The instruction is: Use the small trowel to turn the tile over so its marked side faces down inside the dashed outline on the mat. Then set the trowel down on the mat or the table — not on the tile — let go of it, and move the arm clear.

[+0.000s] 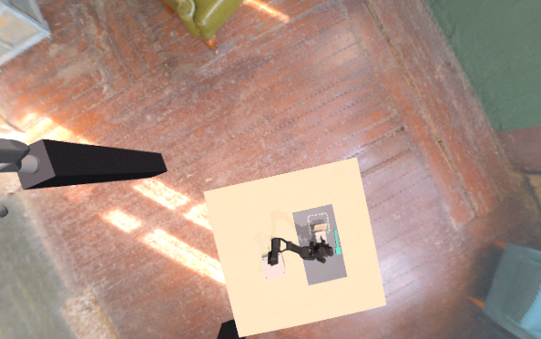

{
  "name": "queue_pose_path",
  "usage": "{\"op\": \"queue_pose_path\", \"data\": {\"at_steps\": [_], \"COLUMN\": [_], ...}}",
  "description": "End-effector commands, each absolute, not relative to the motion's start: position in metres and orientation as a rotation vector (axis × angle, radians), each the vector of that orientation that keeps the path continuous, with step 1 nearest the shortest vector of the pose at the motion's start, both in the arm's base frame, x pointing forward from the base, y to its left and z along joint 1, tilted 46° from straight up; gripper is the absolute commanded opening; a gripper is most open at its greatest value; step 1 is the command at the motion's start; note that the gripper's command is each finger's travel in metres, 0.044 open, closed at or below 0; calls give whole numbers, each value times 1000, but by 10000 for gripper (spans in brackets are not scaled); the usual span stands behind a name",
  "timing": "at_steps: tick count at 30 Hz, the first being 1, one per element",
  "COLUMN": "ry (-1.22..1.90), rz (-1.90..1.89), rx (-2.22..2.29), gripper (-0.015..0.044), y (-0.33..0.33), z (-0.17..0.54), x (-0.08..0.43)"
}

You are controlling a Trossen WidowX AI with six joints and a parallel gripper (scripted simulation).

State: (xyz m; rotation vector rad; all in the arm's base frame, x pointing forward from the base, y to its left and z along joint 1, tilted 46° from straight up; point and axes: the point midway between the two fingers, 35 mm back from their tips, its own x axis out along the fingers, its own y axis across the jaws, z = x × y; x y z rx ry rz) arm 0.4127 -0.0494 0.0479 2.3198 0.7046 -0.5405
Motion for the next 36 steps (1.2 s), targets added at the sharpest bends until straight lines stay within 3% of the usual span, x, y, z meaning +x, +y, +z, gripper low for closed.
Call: {"op": "queue_pose_path", "data": {"at_steps": [1,15,36], "ry": [673,672,672], "rz": [-537,-539,-539], "rx": [2323,2318,2318], "gripper": [0,0,0], "y": [-55,-117,-118], "z": [53,33,32], "x": [415,401,401]}}
